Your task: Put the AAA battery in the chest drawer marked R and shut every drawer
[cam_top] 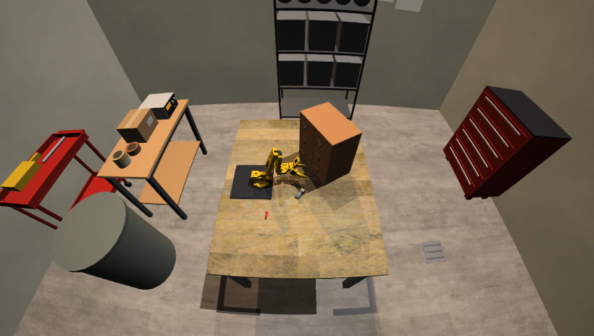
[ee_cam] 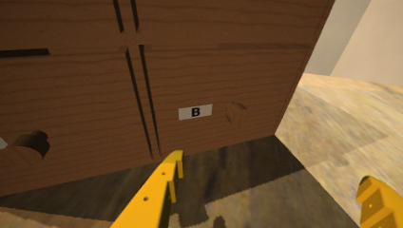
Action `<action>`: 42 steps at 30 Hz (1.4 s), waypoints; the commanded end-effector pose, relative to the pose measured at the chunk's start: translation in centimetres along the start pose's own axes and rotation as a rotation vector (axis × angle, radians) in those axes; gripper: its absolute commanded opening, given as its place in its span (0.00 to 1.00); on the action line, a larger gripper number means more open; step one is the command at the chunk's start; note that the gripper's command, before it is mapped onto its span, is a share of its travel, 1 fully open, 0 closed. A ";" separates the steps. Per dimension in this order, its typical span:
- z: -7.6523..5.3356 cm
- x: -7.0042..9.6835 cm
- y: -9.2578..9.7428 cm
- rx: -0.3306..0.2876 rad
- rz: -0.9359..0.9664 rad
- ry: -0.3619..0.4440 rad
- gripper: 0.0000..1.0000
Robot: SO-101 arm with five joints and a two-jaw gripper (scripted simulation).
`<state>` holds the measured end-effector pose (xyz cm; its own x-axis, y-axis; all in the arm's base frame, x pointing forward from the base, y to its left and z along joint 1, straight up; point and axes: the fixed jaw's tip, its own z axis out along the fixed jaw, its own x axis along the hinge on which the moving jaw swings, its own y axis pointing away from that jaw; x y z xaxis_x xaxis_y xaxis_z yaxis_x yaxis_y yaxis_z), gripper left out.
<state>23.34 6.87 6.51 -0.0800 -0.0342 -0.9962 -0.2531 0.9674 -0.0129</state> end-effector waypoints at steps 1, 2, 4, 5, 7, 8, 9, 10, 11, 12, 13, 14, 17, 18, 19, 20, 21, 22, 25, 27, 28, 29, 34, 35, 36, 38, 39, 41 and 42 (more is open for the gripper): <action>-0.2 0.4 -0.1 0.006 0.006 0.019 0.50; -0.2 0.4 -0.1 0.006 0.006 0.019 0.50; -0.2 0.4 -0.1 0.006 0.006 0.019 0.50; -0.2 0.4 -0.1 0.006 0.006 0.019 0.50; -0.2 0.4 -0.1 0.006 0.006 0.019 0.50; -0.2 0.4 -0.1 0.006 0.006 0.019 0.50; -0.2 0.4 -0.1 0.006 0.006 0.019 0.50; -0.2 0.4 -0.1 0.006 0.006 0.019 0.50; -0.3 0.3 0.5 -0.020 0.004 0.018 0.50; -0.3 0.3 1.1 -0.046 0.002 0.017 0.50; -0.4 0.2 1.7 -0.072 0.000 0.016 0.50; -0.5 0.2 2.4 -0.098 -0.003 0.014 0.50; -0.9 0.0 4.2 -0.177 -0.009 0.011 0.50; -1.0 0.0 4.8 -0.203 -0.011 0.010 0.50; -1.2 0.0 5.4 -0.229 -0.013 0.008 0.50; -1.4 -0.1 6.0 -0.255 -0.015 0.007 0.50; -1.6 -0.1 6.6 -0.281 -0.017 0.006 0.50; -1.8 -0.2 7.2 -0.307 -0.019 0.005 0.50; -2.6 -0.2 8.9 -0.385 -0.025 0.002 0.50; -2.6 -0.2 8.9 -0.385 -0.025 0.002 0.50; -2.9 -0.3 9.5 -0.411 -0.027 0.000 0.50; -3.2 -0.3 10.0 -0.437 -0.029 -0.001 0.50; -3.8 -0.4 11.0 -0.486 -0.033 -0.003 0.50; -3.8 -0.4 11.0 -0.486 -0.033 -0.003 0.50; -3.8 -0.4 11.0 -0.486 -0.033 -0.003 0.50; -3.8 -0.4 11.0 -0.486 -0.033 -0.003 0.50; -3.8 -0.4 11.0 -0.486 -0.033 -0.003 0.50; -3.8 -0.4 11.0 -0.486 -0.033 -0.003 0.50; -3.8 -0.4 11.0 -0.486 -0.033 -0.003 0.50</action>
